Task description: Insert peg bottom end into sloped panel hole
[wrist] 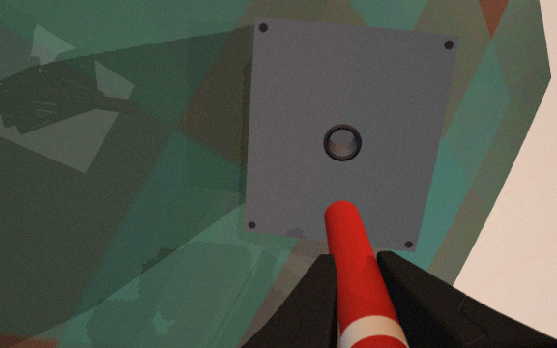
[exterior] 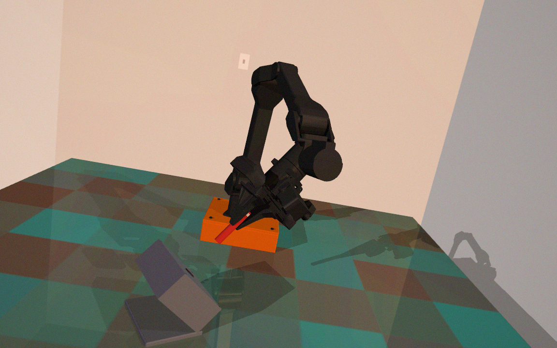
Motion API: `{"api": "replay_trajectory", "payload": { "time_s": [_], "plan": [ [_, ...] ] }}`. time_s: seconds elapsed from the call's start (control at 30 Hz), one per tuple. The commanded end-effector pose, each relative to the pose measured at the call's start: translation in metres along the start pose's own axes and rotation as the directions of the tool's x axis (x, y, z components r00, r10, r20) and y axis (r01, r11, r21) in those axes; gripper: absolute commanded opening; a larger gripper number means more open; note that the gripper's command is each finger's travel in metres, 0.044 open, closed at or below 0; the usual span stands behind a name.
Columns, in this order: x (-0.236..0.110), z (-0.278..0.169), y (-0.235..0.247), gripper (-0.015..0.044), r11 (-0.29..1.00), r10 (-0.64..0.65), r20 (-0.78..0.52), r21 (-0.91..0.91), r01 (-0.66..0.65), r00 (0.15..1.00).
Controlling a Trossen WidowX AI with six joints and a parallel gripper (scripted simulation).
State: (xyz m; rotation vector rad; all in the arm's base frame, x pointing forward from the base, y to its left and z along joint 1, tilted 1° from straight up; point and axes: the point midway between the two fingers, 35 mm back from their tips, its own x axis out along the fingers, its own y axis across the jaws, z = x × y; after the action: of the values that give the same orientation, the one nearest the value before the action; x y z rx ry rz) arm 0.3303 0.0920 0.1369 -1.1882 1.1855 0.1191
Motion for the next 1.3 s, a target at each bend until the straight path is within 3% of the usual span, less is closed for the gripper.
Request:
{"api": "replay_trajectory", "payload": {
  "time_s": [0.0, 1.27],
  "plan": [
    [-0.004, 0.001, 0.000, 0.0000, 0.999, -0.023, 0.007, -0.025, 0.023, 1.000],
    [0.041, 0.011, 0.000, 0.0000, 0.994, -0.082, 0.032, -0.073, 0.084, 0.996]
  ]
}}
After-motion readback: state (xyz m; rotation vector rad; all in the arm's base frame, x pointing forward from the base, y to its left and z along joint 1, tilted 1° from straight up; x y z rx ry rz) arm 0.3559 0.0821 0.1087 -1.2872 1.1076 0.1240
